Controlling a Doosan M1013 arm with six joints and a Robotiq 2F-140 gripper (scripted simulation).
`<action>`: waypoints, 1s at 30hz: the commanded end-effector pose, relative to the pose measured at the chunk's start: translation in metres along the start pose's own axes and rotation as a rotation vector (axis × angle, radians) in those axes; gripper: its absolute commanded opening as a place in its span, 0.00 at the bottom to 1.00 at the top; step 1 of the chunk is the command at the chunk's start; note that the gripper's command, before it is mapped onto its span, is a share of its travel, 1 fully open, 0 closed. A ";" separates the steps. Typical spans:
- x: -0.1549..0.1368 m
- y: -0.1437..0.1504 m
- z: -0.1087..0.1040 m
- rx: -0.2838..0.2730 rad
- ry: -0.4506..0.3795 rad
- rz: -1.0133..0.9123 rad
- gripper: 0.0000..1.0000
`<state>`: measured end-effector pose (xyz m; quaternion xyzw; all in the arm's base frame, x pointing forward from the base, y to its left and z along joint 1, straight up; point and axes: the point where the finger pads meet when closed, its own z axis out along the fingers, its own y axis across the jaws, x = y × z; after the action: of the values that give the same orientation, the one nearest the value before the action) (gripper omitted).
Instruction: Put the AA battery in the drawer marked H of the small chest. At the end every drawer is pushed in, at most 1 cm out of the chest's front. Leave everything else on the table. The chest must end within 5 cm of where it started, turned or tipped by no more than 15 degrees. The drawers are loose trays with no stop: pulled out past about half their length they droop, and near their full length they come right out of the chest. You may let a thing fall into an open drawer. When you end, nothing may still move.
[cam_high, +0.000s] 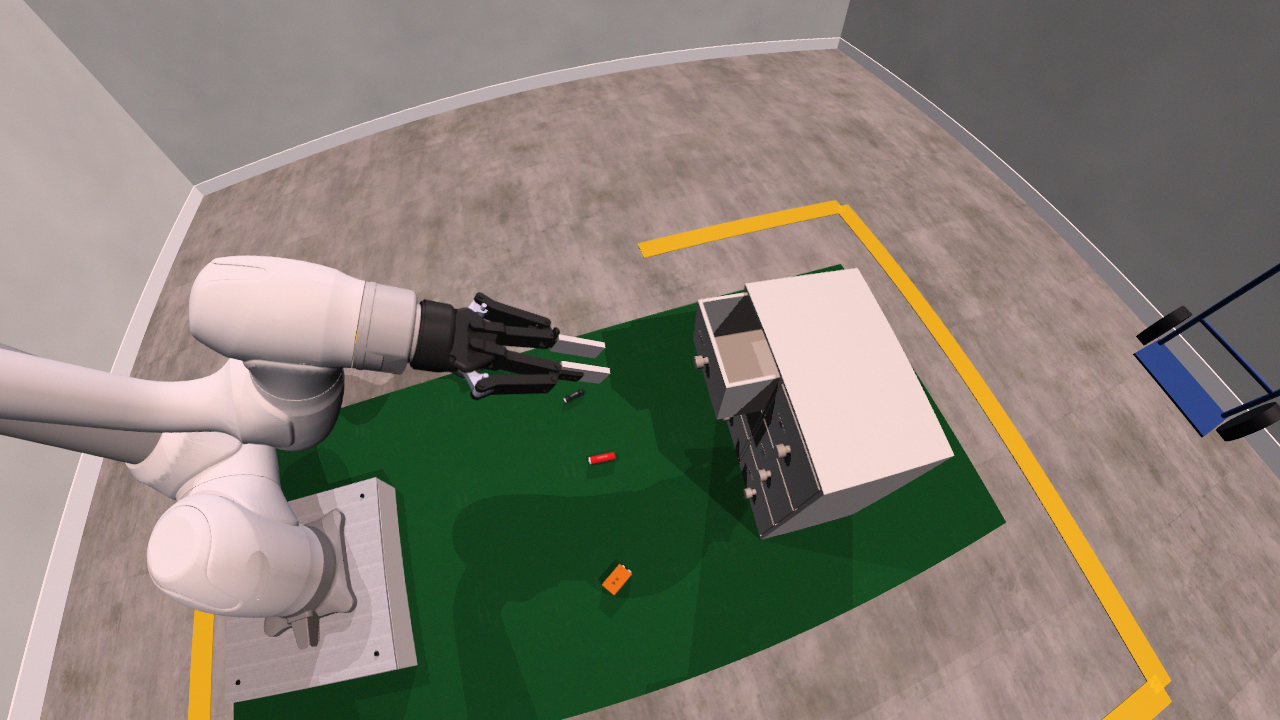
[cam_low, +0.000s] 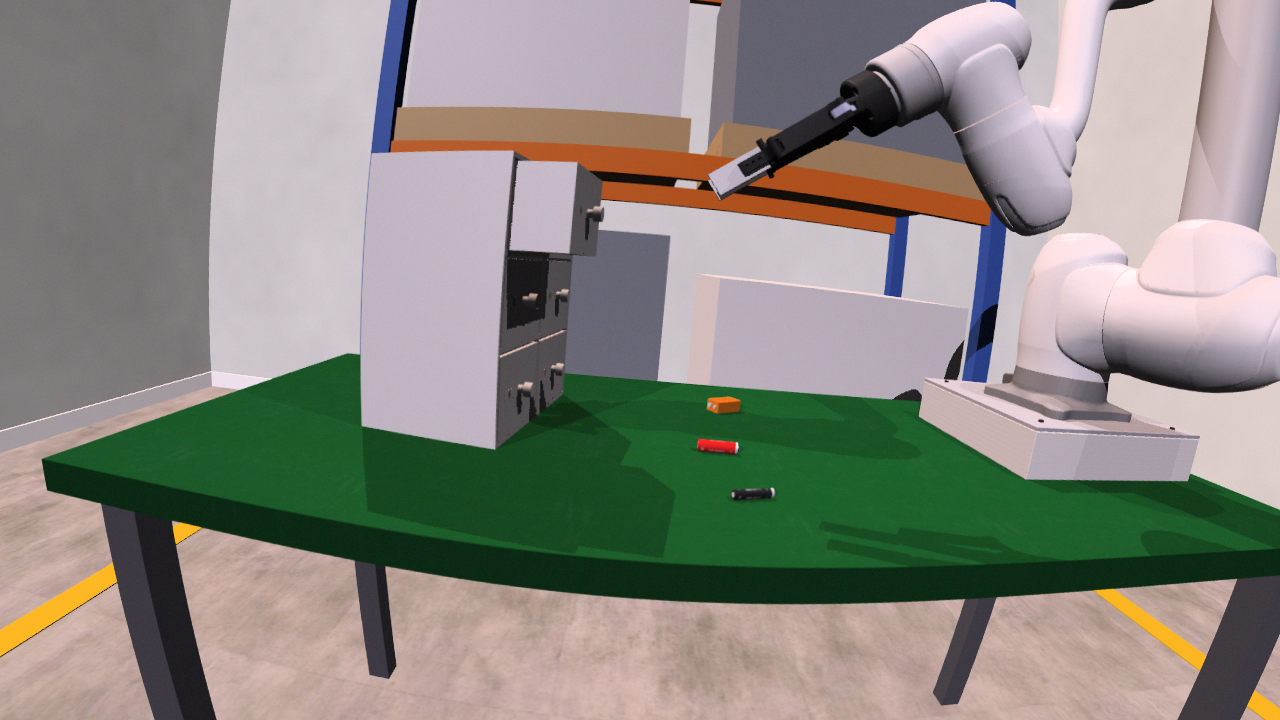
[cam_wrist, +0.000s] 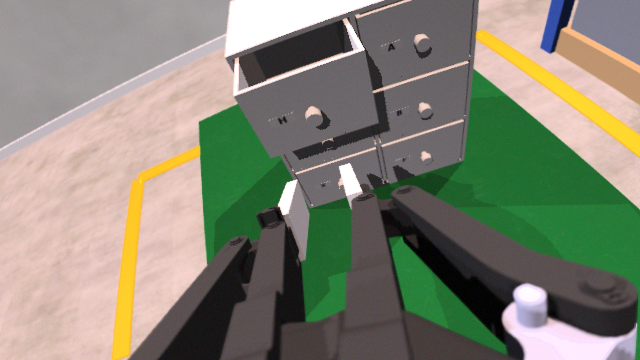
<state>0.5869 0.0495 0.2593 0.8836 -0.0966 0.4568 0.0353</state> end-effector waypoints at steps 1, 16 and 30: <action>0.003 0.001 -0.011 -0.027 -0.204 -0.010 0.20; 0.012 -0.001 -0.070 -0.050 -0.480 0.005 0.20; 0.016 -0.002 -0.096 -0.029 -0.937 0.000 0.20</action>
<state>0.5205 0.0705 0.3302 0.9896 -0.1147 0.0859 0.0140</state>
